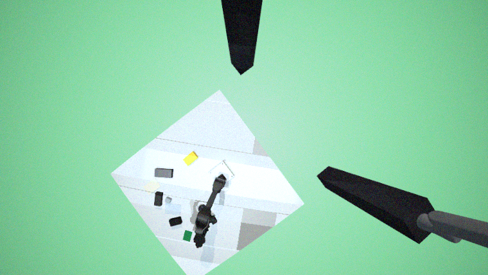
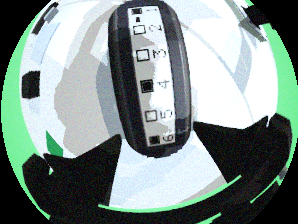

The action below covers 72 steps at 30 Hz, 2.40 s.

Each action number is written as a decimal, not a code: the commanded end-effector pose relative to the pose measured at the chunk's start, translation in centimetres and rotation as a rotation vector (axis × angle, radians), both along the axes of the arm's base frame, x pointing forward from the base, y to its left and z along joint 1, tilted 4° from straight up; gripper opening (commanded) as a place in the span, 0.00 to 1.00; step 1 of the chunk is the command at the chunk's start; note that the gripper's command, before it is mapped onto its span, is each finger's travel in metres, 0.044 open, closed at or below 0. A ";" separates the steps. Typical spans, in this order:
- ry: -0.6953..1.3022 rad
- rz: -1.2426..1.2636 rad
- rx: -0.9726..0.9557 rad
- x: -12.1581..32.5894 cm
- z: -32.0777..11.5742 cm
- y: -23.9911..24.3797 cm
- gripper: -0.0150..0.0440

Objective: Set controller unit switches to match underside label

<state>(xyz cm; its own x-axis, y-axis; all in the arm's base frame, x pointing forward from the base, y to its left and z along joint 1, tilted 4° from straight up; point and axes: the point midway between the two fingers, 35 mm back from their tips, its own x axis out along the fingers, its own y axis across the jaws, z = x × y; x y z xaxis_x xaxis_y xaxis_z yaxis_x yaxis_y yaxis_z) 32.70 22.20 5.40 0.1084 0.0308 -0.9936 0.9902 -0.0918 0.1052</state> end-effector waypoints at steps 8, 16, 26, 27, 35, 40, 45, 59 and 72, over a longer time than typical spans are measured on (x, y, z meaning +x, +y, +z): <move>0.001 0.000 -0.006 -1.0 3.7 -6.1 1.00; 0.001 0.000 -0.006 -1.0 3.7 -6.1 1.00; 0.001 0.000 -0.006 -1.0 3.7 -6.1 1.00; 0.001 0.000 -0.006 -1.0 3.7 -6.1 1.00; 0.011 0.332 -0.040 -0.6 4.0 -6.0 0.64; 0.020 0.635 -0.065 -0.4 4.3 -6.0 0.42; 0.027 0.939 -0.084 -0.1 4.6 -5.9 0.25; 0.029 1.789 -0.106 0.6 5.3 -5.8 0.25; -0.012 2.578 -0.086 1.1 6.0 -5.8 0.25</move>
